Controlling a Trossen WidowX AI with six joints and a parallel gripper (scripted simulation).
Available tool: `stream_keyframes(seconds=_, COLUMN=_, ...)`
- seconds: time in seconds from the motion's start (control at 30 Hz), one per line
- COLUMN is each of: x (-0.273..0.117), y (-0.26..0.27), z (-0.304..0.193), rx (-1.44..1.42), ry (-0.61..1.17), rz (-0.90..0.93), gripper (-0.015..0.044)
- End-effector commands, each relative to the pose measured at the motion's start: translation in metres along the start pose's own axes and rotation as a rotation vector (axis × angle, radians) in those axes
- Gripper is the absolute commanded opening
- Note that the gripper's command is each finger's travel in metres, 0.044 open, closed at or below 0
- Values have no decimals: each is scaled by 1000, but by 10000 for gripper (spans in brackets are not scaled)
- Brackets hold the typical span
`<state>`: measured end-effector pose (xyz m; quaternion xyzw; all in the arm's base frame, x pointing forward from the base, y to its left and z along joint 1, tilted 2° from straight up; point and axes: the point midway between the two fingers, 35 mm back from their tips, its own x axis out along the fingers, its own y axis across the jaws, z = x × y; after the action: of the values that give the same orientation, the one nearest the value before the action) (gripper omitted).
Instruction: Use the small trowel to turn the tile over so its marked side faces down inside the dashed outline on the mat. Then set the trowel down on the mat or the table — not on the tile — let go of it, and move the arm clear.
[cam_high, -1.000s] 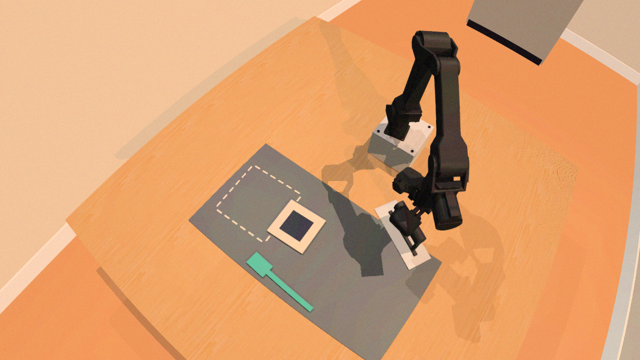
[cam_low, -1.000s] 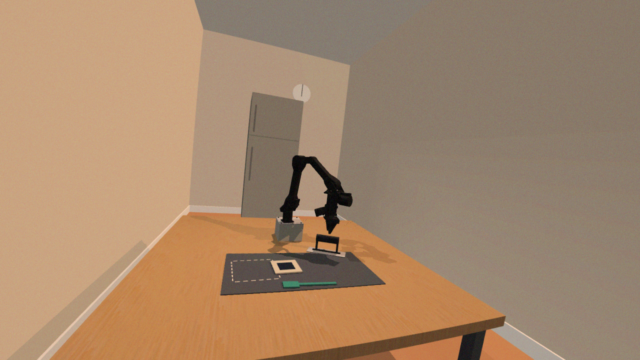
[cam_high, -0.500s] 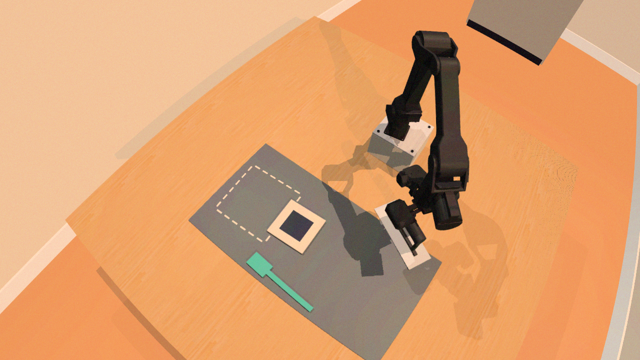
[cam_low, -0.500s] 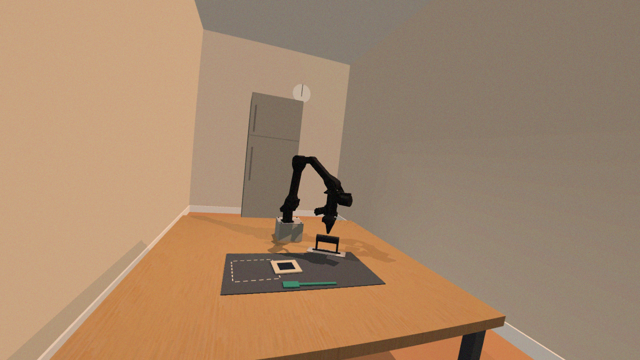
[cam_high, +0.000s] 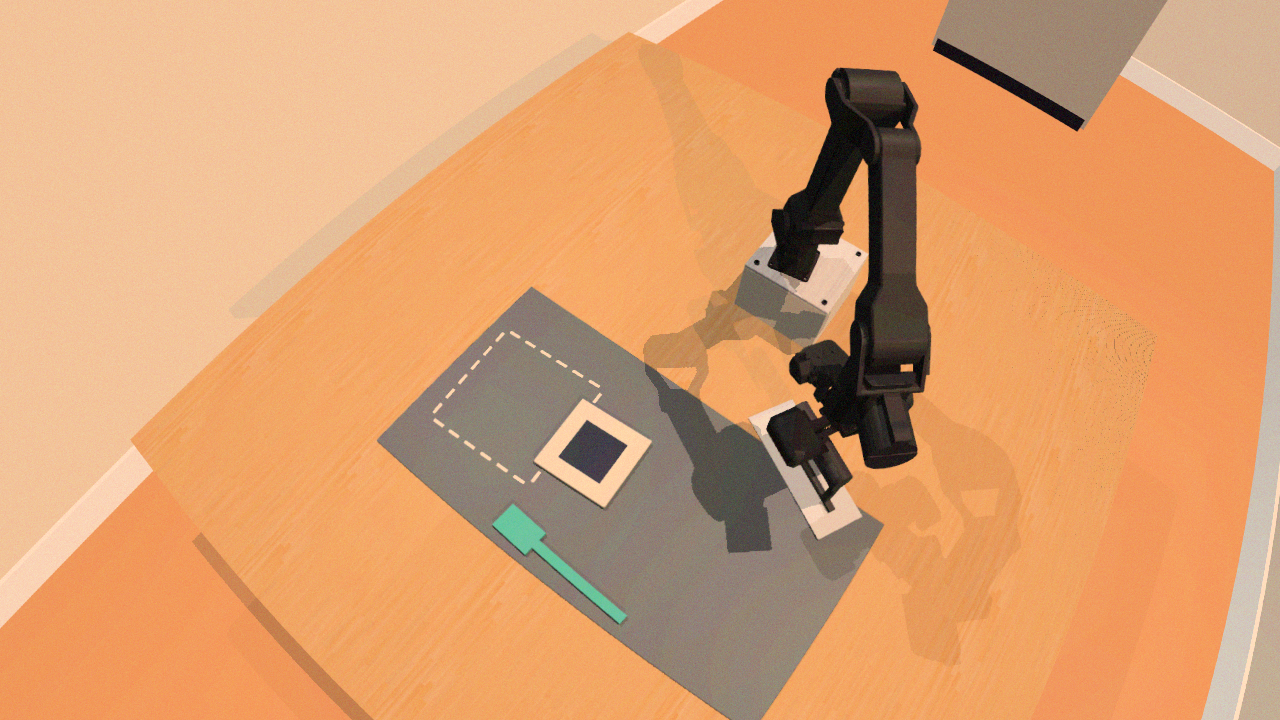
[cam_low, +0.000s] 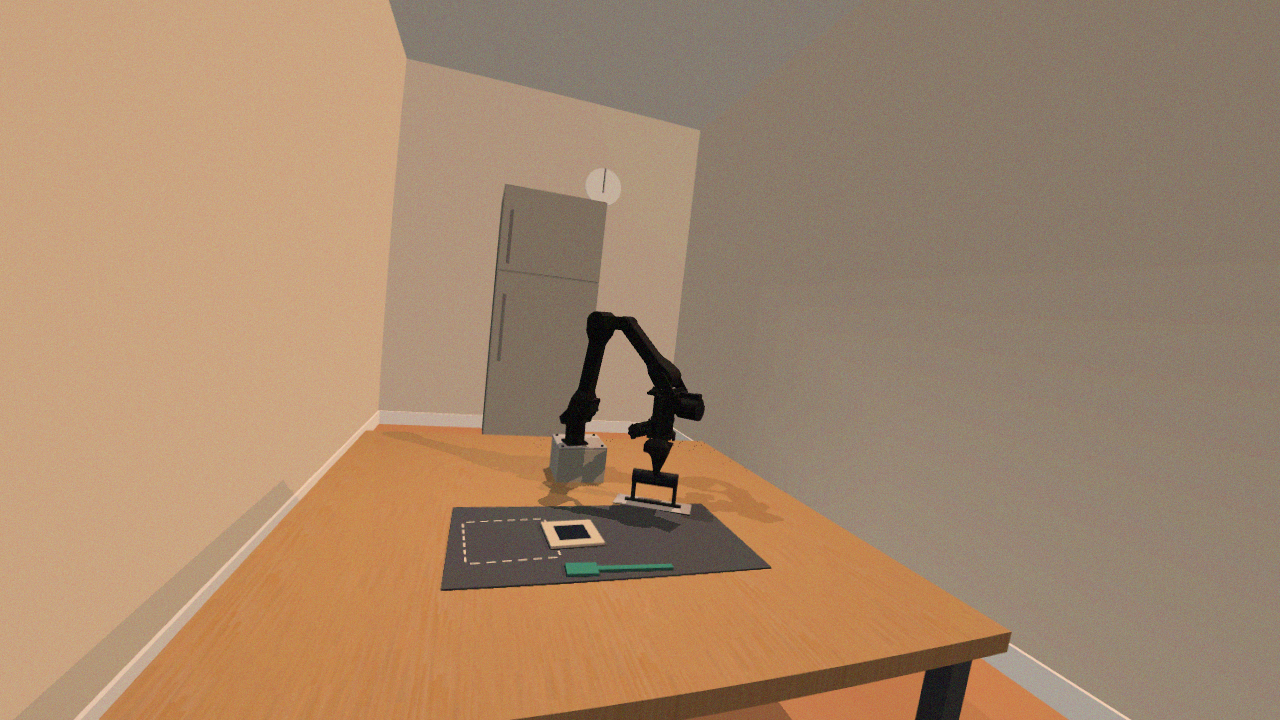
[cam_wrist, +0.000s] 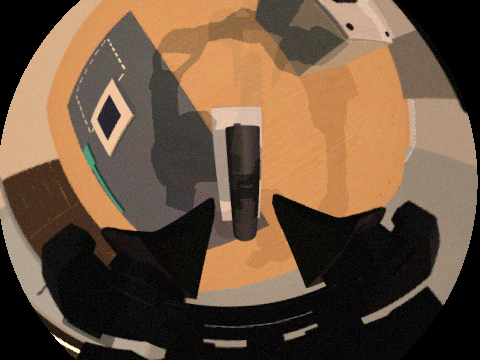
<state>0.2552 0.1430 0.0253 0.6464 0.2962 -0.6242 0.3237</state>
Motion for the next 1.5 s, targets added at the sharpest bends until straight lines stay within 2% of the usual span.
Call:
stream_keyframes(seconds=0.0, x=10, y=-1, z=2, rx=2, ry=-12, rz=-5, gripper=270)
stream_keyframes(seconds=0.37, x=25, y=-2, z=4, rx=2, ry=-12, rz=-5, gripper=270)
stream_keyframes(seconds=0.53, x=25, y=-2, z=4, rx=2, ry=-12, rz=-5, gripper=139)
stream_keyframes(seconds=0.57, x=25, y=-2, z=4, rx=2, ry=-12, rz=-5, gripper=132)
stream_keyframes(seconds=1.3, x=25, y=-2, z=4, rx=-3, ry=-12, rz=-5, gripper=130)
stream_keyframes(seconds=1.47, x=25, y=-2, z=4, rx=-130, ry=-12, rz=-6, gripper=130)
